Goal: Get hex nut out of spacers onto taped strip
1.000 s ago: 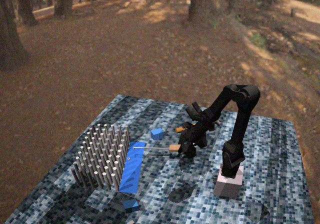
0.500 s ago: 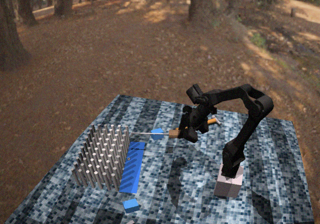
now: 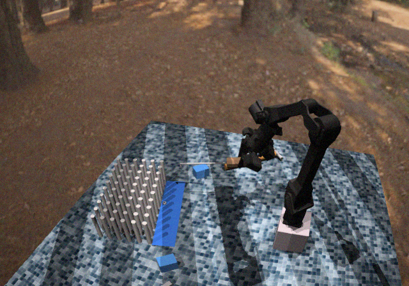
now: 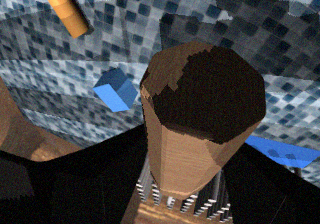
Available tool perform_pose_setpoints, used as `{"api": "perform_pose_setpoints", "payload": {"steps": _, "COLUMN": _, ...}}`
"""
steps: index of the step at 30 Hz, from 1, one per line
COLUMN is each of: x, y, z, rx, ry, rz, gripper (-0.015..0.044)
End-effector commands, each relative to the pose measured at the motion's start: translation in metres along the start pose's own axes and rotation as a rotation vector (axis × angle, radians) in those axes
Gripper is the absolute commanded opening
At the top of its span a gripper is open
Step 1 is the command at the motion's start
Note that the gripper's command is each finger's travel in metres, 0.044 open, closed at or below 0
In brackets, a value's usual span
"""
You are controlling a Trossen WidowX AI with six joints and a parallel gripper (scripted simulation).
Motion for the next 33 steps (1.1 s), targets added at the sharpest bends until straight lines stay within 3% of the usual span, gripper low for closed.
{"api": "perform_pose_setpoints", "payload": {"steps": 1, "x": -0.008, "y": -0.006, "z": 0.017, "rx": -0.003, "ry": -0.005, "rz": -0.002, "gripper": 0.0}}
{"api": "perform_pose_setpoints", "payload": {"steps": 33, "x": -0.091, "y": -0.131, "z": 0.112, "rx": 0.032, "ry": -0.028, "rz": -0.053, "gripper": 0.0}}
Point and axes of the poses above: the point midway between the two fingers, 35 mm back from their tips, its own x axis out along the fingers, its own z axis across the jaws, y = z × x, the point moved 10 cm from there along -x, back along the fingers, and after that the axes turned 4 degrees about x, right-handed, at the moved point
